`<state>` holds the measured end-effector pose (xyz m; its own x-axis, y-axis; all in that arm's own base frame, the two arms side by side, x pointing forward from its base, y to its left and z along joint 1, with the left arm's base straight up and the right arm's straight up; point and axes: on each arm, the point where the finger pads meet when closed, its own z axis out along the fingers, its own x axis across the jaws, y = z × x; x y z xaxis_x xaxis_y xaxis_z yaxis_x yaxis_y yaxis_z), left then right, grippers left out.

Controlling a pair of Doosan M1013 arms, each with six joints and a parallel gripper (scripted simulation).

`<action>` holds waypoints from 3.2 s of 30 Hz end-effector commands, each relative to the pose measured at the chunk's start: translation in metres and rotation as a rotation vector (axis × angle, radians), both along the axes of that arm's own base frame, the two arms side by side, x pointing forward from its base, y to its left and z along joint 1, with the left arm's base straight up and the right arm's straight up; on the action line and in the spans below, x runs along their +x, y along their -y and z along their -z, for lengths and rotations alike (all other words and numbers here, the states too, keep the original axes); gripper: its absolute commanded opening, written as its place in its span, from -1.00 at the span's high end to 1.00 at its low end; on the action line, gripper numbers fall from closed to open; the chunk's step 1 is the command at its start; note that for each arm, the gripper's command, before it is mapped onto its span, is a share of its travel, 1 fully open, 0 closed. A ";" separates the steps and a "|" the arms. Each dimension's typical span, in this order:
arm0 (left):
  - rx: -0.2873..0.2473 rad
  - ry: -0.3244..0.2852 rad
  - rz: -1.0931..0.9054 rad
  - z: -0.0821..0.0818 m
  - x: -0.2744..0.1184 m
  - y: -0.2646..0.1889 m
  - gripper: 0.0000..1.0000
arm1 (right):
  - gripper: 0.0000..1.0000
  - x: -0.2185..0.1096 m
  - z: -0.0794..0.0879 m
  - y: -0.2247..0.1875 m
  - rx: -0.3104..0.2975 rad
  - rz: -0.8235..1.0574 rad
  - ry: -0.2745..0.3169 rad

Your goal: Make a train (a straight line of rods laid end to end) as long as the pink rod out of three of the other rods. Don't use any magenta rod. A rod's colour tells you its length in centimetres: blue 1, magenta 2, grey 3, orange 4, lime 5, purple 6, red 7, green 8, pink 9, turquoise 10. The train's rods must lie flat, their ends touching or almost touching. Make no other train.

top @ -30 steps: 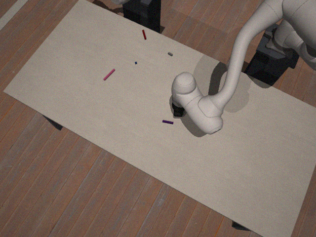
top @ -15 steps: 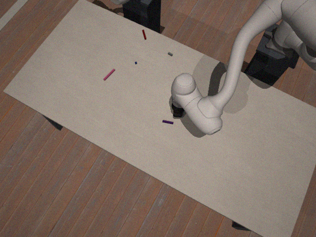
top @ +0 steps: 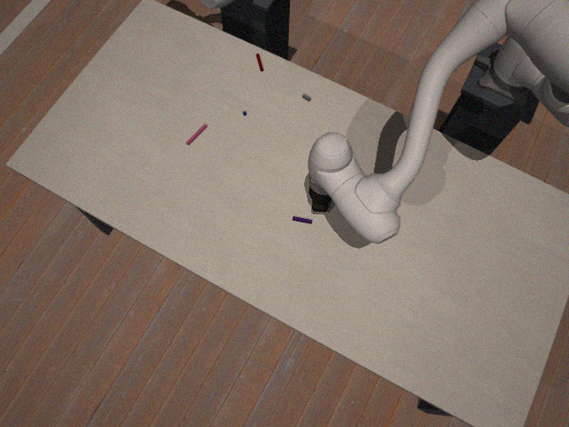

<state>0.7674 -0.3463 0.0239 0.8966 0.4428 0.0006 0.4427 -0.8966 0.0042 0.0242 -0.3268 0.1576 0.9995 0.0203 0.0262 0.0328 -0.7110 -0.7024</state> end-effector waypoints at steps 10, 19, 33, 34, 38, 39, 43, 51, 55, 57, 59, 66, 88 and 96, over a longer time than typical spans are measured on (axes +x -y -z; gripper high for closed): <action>0.007 -0.003 -0.006 0.004 -0.002 -0.005 0.52 | -1.00 0.001 -0.001 -0.003 0.006 0.007 0.011; 0.007 -0.003 -0.006 0.004 -0.002 -0.005 0.52 | -1.00 0.001 -0.001 -0.003 0.006 0.007 0.011; 0.007 -0.003 -0.006 0.004 -0.002 -0.005 0.28 | -1.00 0.001 -0.001 -0.003 0.006 0.007 0.011; 0.007 -0.003 -0.006 0.004 -0.002 -0.005 0.28 | -1.00 0.001 -0.001 -0.003 0.006 0.007 0.011; 0.007 -0.003 -0.006 0.004 -0.002 -0.005 0.16 | -1.00 0.001 -0.001 -0.003 0.006 0.007 0.011; 0.007 -0.003 -0.006 0.004 -0.002 -0.005 0.04 | -1.00 0.001 -0.001 -0.003 0.006 0.007 0.011; 0.007 -0.003 -0.006 0.004 -0.002 -0.005 0.04 | -1.00 0.001 -0.001 -0.003 0.006 0.007 0.011; 0.007 -0.003 -0.006 0.004 -0.002 -0.005 -0.07 | -1.00 0.001 -0.001 -0.003 0.006 0.007 0.011; 0.007 -0.004 -0.006 0.003 -0.002 -0.005 -0.07 | -1.00 0.001 -0.001 -0.003 0.006 0.007 0.011; 0.008 -0.005 -0.006 0.001 -0.003 -0.005 -0.07 | -1.00 0.001 -0.001 -0.003 0.006 0.007 0.011; 0.008 -0.006 -0.006 -0.001 -0.003 -0.005 -0.07 | -1.00 0.001 -0.001 -0.003 0.006 0.007 0.011; 0.004 0.002 -0.006 -0.030 0.001 -0.003 -0.07 | -1.00 0.001 -0.001 -0.003 0.006 0.007 0.011; 0.005 0.001 -0.006 -0.091 0.001 -0.003 -1.00 | -1.00 0.001 -0.001 -0.003 0.006 0.007 0.011; 0.004 0.003 -0.006 -0.091 0.001 -0.003 -1.00 | -1.00 0.001 -0.001 -0.003 0.006 0.007 0.011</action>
